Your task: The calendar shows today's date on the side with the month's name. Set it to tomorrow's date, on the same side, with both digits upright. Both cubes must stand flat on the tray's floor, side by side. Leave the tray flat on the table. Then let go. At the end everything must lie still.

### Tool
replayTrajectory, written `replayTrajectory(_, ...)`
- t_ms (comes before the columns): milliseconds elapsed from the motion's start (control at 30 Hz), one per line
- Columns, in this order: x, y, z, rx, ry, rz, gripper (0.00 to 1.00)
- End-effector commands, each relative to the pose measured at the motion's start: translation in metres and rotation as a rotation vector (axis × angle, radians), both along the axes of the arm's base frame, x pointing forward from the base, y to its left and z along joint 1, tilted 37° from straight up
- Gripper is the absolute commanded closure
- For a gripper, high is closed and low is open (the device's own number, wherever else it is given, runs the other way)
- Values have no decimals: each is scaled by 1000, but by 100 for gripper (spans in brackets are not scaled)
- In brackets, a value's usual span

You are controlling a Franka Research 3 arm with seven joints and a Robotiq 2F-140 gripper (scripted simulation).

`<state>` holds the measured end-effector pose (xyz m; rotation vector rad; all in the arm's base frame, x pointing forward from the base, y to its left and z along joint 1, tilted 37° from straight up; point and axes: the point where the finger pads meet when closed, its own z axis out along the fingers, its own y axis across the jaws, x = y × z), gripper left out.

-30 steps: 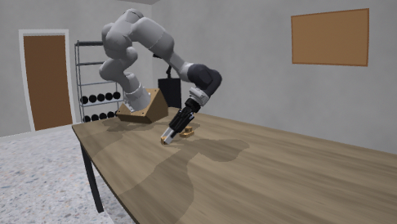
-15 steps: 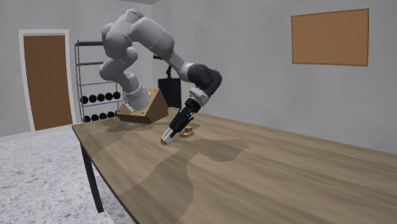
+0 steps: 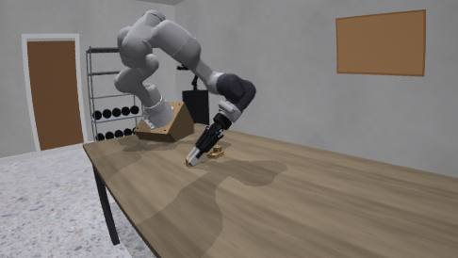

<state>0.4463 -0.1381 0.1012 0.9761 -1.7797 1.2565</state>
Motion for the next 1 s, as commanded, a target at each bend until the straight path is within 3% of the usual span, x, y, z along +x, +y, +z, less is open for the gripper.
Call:
replayTrajectory(0, 2, -1, -1, 1, -7, 0, 84)
replayTrajectory(600, 1, 0, 0, 1, -7, 0, 84)
replayTrajectory(967, -4, 13, 20, 1, -7, 0, 84)
